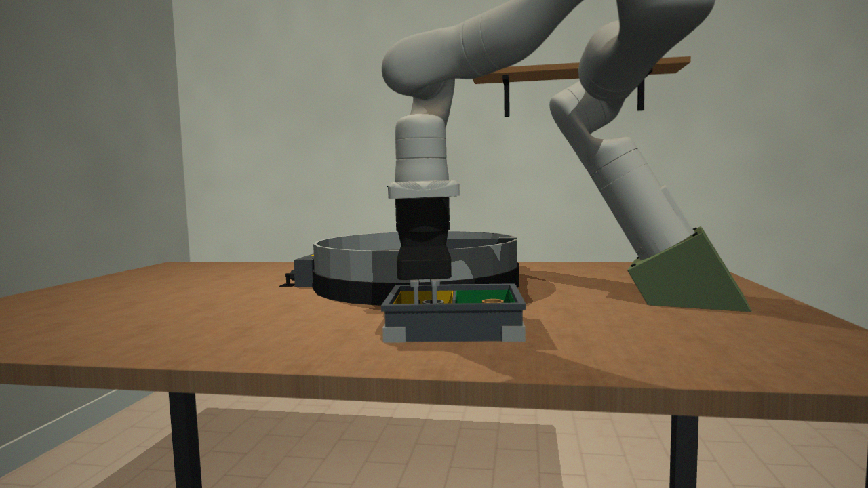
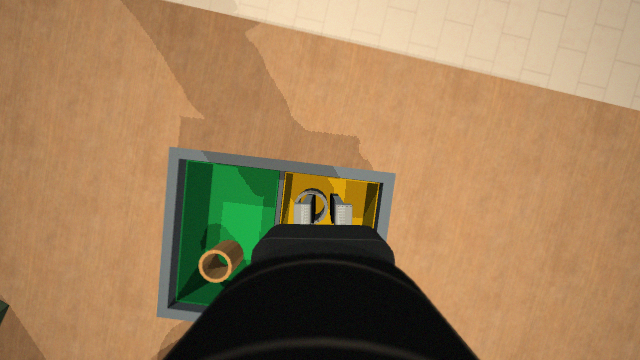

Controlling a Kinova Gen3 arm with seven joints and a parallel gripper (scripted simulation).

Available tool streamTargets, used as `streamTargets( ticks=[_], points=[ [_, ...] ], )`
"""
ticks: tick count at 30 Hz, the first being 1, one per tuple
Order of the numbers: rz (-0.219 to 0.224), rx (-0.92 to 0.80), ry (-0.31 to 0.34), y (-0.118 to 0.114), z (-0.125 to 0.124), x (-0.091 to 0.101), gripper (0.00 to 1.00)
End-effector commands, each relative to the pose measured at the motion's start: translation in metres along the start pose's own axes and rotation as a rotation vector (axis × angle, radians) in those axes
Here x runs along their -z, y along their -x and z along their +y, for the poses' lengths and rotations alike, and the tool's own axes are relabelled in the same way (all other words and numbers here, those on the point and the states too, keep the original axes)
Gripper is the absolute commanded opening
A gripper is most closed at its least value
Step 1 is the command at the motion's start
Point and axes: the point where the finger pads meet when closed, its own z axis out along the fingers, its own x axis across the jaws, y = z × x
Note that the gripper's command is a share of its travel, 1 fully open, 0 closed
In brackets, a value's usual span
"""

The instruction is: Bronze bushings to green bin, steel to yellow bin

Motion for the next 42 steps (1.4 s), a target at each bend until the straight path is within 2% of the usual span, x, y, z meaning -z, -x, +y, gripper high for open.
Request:
streamTargets(
  ticks=[1, 42],
  points=[
    [0.001, 0.0, -0.001, -0.0003, -0.0003, 0.0006, 0.42],
    [0.001, 0.0, -0.001, -0.0005, 0.0, 0.0056, 0.42]
  ],
)
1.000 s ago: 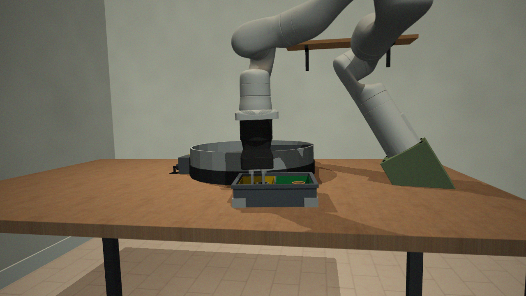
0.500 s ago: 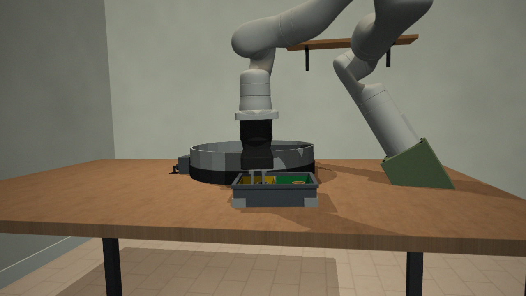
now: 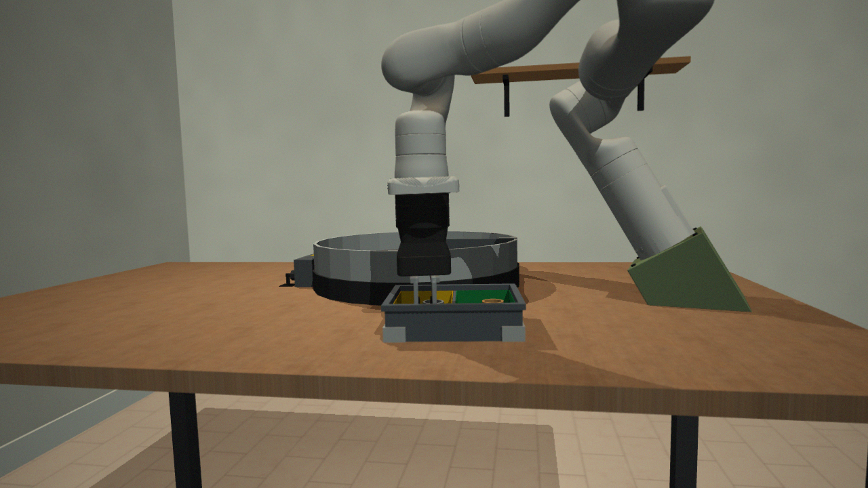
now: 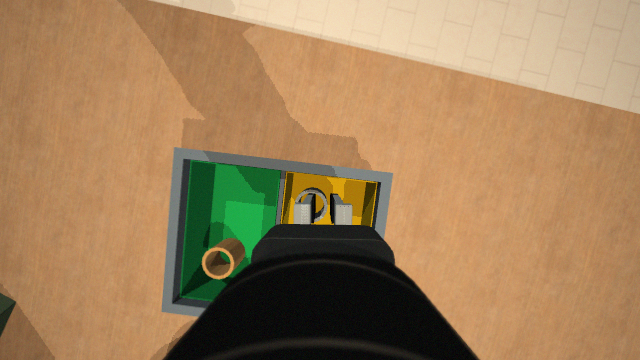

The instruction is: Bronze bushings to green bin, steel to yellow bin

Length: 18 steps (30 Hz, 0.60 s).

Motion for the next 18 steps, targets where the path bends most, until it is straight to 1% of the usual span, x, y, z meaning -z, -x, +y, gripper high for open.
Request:
streamTargets(
  ticks=[1, 18],
  points=[
    [0.001, 0.0, -0.001, -0.0003, -0.0003, 0.0012, 0.42],
    [0.001, 0.0, -0.001, -0.0003, -0.0004, 0.0066, 0.42]
  ],
)
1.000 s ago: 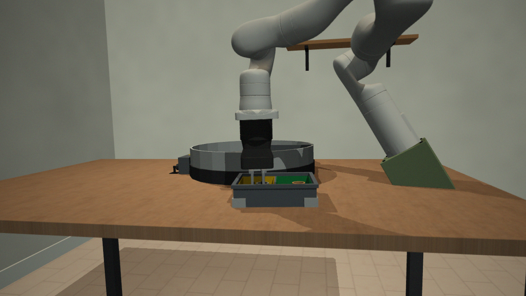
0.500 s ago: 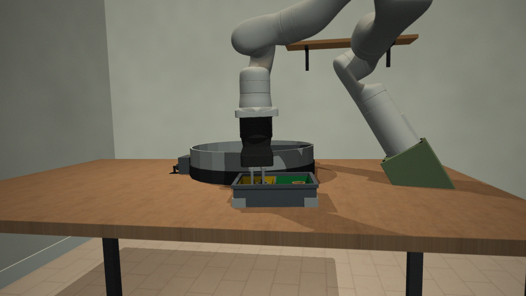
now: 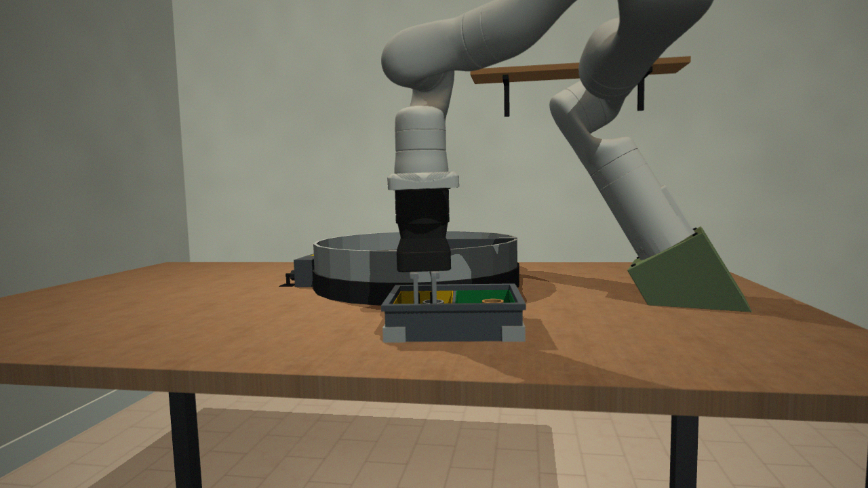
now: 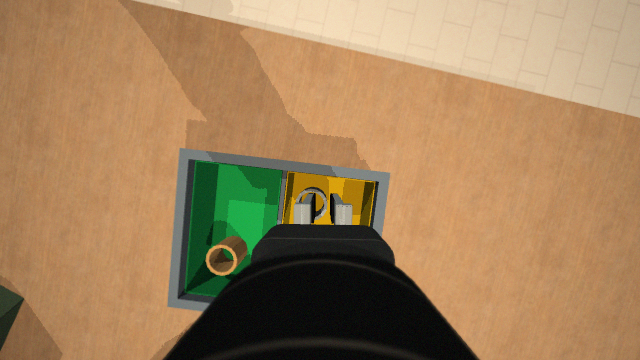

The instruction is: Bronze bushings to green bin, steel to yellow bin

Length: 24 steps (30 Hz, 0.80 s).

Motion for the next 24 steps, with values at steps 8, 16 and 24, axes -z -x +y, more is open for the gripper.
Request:
streamTargets(
  ticks=[8, 16, 24],
  points=[
    [0.001, 0.0, -0.001, -0.0003, -0.0004, 0.0037, 0.42],
    [0.001, 0.0, -0.002, -0.0003, -0.0005, 0.0067, 0.42],
    [0.001, 0.0, -0.001, -0.0003, -0.0004, 0.0091, 0.42]
  ],
)
